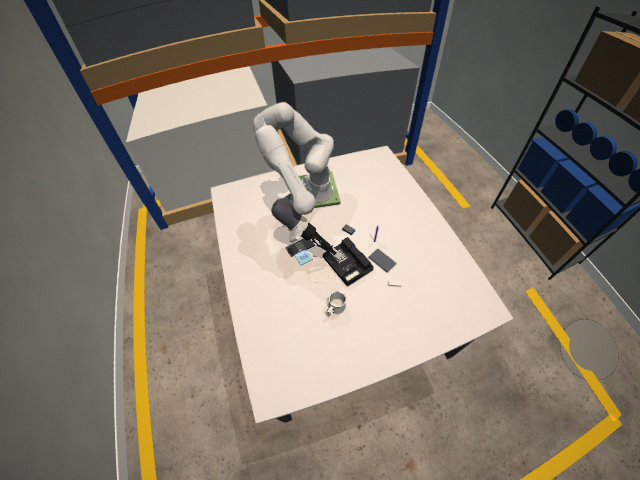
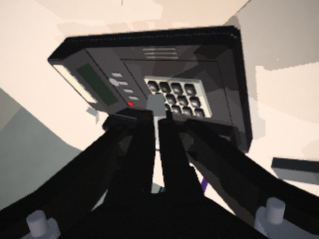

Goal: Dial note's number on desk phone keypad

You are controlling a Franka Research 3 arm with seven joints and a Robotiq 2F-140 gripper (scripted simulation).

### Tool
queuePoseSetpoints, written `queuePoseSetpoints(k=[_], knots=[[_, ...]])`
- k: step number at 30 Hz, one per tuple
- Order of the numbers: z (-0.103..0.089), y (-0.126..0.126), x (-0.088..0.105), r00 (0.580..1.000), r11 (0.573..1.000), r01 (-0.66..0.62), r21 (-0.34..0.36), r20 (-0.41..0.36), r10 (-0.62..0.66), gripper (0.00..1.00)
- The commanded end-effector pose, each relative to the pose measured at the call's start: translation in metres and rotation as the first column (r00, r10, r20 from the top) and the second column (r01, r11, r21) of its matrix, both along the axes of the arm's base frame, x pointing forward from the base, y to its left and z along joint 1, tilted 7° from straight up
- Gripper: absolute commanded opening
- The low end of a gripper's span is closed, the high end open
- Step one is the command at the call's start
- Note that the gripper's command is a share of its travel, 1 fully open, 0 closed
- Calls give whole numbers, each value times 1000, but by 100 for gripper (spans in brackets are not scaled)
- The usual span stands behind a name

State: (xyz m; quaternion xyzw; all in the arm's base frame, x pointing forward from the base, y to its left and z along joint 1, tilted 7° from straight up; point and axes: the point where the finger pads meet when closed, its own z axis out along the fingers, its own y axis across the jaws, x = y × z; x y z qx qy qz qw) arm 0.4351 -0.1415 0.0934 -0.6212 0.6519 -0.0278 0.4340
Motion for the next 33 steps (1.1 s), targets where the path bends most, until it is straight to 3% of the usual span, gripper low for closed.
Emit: queuePoseSetpoints(k=[1, 33], knots=[[-2, -2, 1, 1000, 1000, -1, -4, 4, 1, 0], [-6, -2, 1, 1000, 1000, -1, -4, 4, 1, 0]])
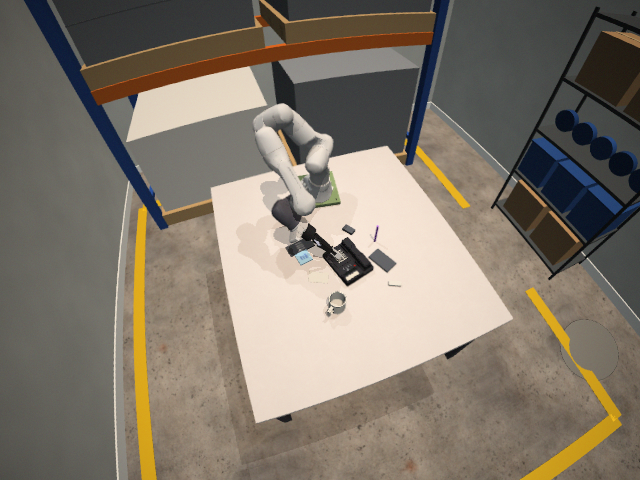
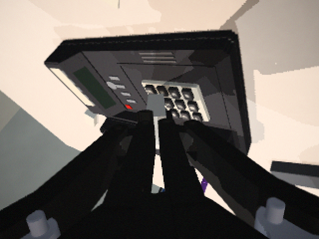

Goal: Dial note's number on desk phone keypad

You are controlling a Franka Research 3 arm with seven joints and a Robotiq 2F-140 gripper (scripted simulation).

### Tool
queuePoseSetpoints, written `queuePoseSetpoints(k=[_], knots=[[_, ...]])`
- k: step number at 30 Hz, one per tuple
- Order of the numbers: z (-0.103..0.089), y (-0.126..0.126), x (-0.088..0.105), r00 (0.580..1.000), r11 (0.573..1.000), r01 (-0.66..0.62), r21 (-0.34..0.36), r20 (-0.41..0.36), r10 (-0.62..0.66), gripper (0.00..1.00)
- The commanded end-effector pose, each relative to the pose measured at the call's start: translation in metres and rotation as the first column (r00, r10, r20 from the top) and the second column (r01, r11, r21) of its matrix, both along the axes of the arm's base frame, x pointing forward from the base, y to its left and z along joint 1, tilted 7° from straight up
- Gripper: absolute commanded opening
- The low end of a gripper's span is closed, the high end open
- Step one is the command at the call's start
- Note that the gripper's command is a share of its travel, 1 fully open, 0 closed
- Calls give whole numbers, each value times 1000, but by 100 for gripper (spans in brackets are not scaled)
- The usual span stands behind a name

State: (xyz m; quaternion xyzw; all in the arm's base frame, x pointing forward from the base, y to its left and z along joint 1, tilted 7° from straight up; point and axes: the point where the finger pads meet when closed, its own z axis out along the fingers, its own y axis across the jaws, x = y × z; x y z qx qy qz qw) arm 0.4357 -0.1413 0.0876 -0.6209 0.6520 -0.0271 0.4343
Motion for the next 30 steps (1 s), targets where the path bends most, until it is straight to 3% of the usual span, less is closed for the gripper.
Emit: queuePoseSetpoints(k=[1, 18, 30], knots=[[0, -2, 1, 1000, 1000, 0, -6, 4, 1, 0], [-2, -2, 1, 1000, 1000, 0, -6, 4, 1, 0], [10, -2, 0, 1000, 1000, -1, -6, 4, 1, 0]])
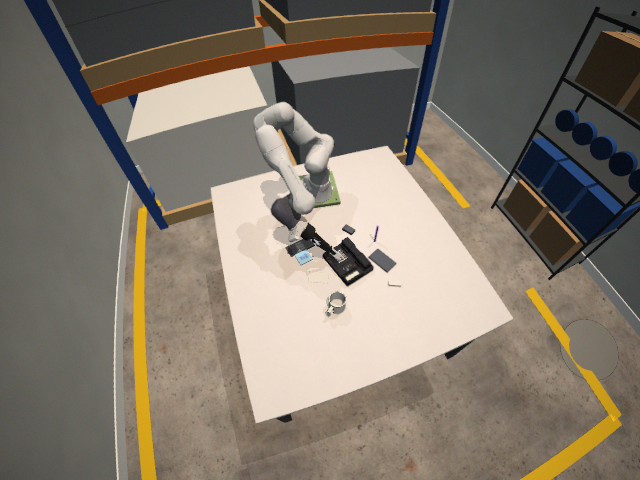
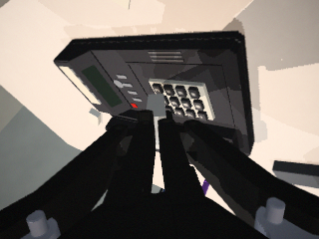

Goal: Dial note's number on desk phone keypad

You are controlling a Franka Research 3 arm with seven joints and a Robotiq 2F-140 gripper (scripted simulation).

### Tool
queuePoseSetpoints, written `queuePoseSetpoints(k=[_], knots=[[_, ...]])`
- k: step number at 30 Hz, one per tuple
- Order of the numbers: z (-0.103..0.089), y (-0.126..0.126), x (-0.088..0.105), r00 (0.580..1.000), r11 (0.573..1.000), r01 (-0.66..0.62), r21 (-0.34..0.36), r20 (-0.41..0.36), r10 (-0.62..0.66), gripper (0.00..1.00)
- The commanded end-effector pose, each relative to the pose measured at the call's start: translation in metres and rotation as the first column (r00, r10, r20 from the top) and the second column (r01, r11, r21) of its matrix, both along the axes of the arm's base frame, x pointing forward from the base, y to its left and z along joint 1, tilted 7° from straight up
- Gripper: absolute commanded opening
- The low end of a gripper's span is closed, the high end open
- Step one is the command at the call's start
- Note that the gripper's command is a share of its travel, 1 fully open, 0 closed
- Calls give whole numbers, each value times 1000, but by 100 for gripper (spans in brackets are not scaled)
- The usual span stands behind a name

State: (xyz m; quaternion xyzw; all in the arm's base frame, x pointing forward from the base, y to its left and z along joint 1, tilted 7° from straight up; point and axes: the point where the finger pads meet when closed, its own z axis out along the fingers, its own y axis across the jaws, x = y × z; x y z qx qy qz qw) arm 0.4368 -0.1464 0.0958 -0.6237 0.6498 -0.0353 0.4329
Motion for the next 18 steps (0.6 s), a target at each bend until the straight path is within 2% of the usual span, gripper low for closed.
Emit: queuePoseSetpoints(k=[1, 13, 18], knots=[[1, 3, -1, 1000, 1000, -1, 9, -6, 1, 0], [1, 8, 0, 1000, 1000, -1, 9, -6, 1, 0], [1, 22, 4, 1000, 1000, -1, 9, -6, 1, 0]])
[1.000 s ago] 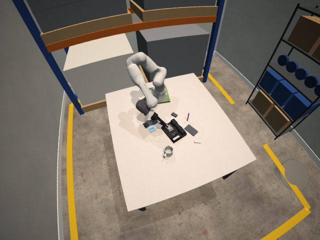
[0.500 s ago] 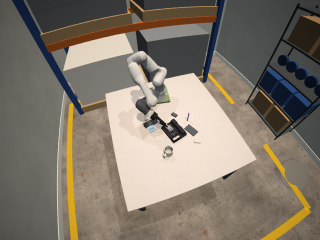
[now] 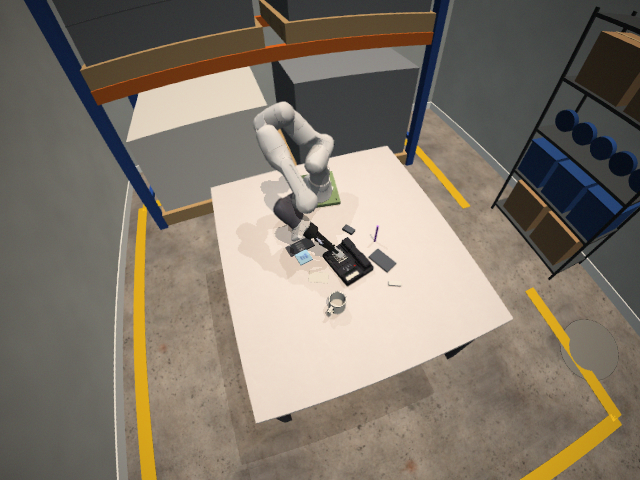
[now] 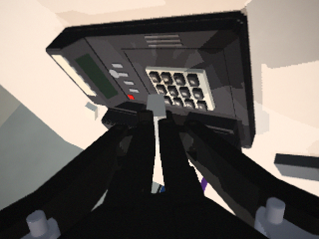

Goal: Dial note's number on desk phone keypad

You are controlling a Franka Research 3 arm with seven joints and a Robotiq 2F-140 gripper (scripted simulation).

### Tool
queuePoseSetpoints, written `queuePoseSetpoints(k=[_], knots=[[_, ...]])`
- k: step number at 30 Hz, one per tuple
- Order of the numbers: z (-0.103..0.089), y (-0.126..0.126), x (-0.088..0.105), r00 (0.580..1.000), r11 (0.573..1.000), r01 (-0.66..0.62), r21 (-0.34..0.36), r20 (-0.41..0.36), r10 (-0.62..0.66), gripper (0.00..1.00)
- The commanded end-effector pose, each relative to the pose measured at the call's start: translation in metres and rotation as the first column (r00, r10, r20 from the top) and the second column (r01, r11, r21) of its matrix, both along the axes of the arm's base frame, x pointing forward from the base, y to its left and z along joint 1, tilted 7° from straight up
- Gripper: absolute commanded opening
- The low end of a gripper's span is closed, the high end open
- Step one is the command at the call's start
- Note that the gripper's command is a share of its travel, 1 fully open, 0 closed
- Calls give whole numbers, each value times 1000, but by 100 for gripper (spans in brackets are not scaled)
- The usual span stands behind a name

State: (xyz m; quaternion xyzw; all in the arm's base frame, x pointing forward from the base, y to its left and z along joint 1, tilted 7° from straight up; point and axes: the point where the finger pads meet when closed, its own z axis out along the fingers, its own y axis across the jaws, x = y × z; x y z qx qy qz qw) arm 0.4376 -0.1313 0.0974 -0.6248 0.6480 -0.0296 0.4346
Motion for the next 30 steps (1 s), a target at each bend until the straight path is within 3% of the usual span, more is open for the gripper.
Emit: queuePoseSetpoints(k=[1, 6, 30], knots=[[0, 11, 4, 1000, 1000, 7, 1, -2, -7, 0], [0, 26, 8, 1000, 1000, 7, 1, -2, -7, 0], [-7, 27, 9, 1000, 1000, 7, 1, -2, -7, 0]])
